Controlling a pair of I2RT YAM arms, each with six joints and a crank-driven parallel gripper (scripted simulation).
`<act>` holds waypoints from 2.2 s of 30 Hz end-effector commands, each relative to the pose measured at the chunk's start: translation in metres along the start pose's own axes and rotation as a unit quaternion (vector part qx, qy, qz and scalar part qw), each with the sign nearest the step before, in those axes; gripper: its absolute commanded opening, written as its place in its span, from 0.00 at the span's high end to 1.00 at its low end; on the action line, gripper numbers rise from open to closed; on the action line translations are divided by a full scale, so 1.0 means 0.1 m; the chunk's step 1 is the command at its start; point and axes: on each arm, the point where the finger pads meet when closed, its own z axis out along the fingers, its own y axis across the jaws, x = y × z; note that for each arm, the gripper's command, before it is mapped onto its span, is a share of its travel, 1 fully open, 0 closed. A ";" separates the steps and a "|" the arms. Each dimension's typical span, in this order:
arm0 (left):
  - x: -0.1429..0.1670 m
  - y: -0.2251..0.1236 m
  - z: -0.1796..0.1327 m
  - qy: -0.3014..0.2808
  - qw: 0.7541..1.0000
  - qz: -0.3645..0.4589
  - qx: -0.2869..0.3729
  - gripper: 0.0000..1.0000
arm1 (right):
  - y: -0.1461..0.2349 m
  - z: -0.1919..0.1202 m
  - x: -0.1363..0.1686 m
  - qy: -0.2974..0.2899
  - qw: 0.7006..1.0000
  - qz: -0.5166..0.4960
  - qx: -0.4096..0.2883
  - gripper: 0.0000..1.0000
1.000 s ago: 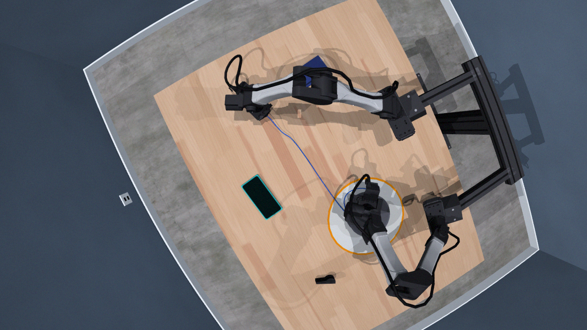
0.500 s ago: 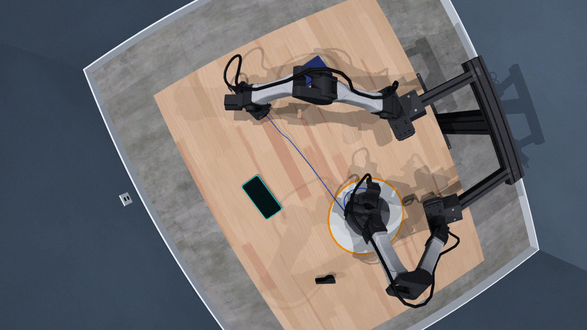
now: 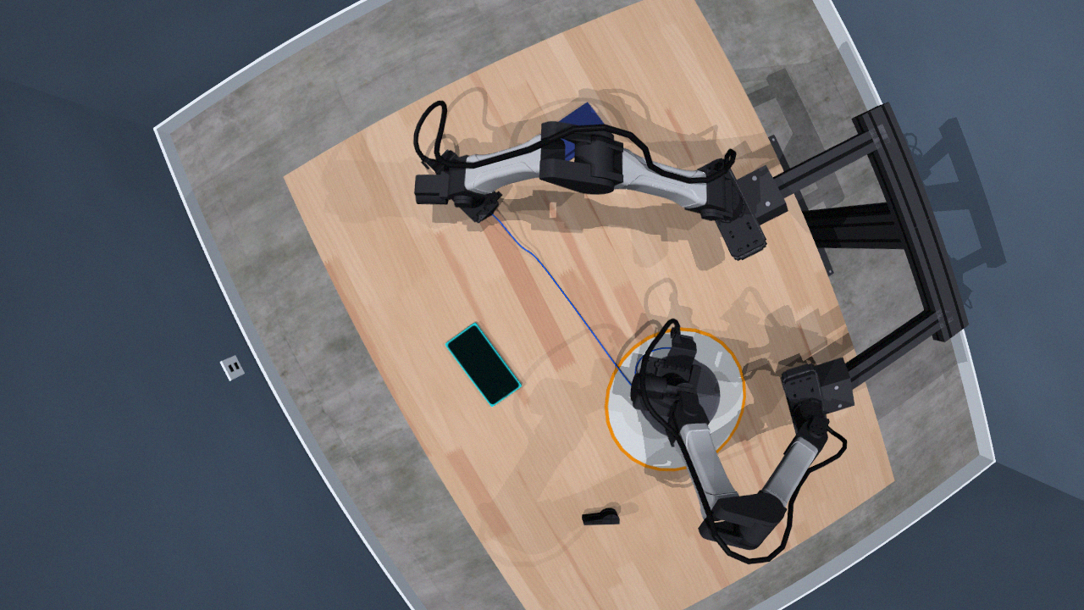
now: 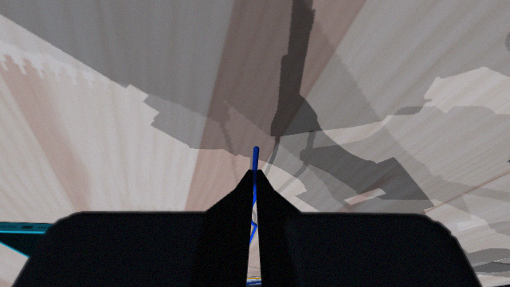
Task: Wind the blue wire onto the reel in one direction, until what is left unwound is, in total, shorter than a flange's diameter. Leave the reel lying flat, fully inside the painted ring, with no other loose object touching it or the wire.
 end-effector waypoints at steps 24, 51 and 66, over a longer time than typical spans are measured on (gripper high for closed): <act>0.00 0.00 0.04 -0.003 1.000 -0.005 -0.010 0.30 | 0.08 -0.10 -0.06 -0.016 1.000 0.003 -0.012 1.00; 0.83 -1.01 0.05 -0.017 0.781 -0.625 -0.005 0.30 | 0.09 -0.10 0.00 -0.016 1.000 0.008 -0.012 1.00; -0.08 -1.42 0.05 -0.019 0.497 -0.868 0.011 0.30 | 0.16 -0.25 0.18 -0.016 0.999 -0.045 -0.011 1.00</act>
